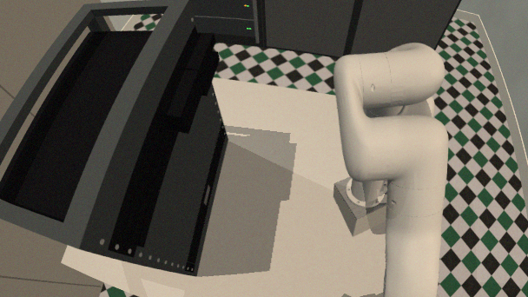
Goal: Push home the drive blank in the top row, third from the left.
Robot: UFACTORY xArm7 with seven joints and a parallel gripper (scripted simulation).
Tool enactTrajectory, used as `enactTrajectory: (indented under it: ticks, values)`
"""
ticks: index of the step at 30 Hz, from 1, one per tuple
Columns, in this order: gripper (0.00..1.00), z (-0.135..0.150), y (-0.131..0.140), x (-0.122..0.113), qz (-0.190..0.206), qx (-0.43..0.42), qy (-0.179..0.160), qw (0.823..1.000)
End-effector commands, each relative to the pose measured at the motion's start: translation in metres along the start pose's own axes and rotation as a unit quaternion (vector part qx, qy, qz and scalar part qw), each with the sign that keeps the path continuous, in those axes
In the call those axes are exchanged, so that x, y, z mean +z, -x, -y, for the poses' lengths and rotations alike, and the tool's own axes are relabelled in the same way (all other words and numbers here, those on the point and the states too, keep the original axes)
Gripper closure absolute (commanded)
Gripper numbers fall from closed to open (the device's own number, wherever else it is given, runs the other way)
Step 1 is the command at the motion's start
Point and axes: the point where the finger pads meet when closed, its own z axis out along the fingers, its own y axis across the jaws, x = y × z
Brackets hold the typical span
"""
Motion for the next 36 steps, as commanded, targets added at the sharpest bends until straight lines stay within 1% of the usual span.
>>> enactTrajectory:
  ticks: [1, 7, 8, 12, 13, 15, 17, 20, 24, 25, 28, 31, 34, 36]
  values:
    - [0.0, 0.007, 0.004, 0.011, -0.029, -0.026, -0.01, 0.999]
    - [0.0, 0.017, 0.033, 0.033, -0.073, -0.123, -0.035, 0.989]
    - [0.0, 0.017, 0.033, 0.033, -0.073, -0.123, -0.035, 0.989]
    - [0.0, 0.015, 0.055, 0.047, -0.094, -0.197, -0.05, 0.975]
    - [0.0, 0.015, 0.055, 0.047, -0.094, -0.197, -0.05, 0.975]
    - [0.0, 0.01, 0.065, 0.053, -0.101, -0.235, -0.055, 0.965]
    - [0.0, 0.01, 0.065, 0.053, -0.101, -0.235, -0.055, 0.965]
    - [0.0, -0.002, 0.08, 0.06, -0.107, -0.293, -0.059, 0.948]
    - [0.0, -0.028, 0.093, 0.067, -0.107, -0.368, -0.056, 0.922]
    - [0.0, -0.028, 0.093, 0.067, -0.107, -0.368, -0.056, 0.922]
    - [0.0, -0.055, 0.098, 0.068, -0.101, -0.421, -0.045, 0.9]
    - [0.0, -0.086, 0.097, 0.065, -0.092, -0.468, -0.027, 0.878]
    - [0.0, -0.086, 0.097, 0.065, -0.092, -0.468, -0.027, 0.878]
    - [0.0, -0.108, 0.094, 0.061, -0.085, -0.496, -0.011, 0.864]
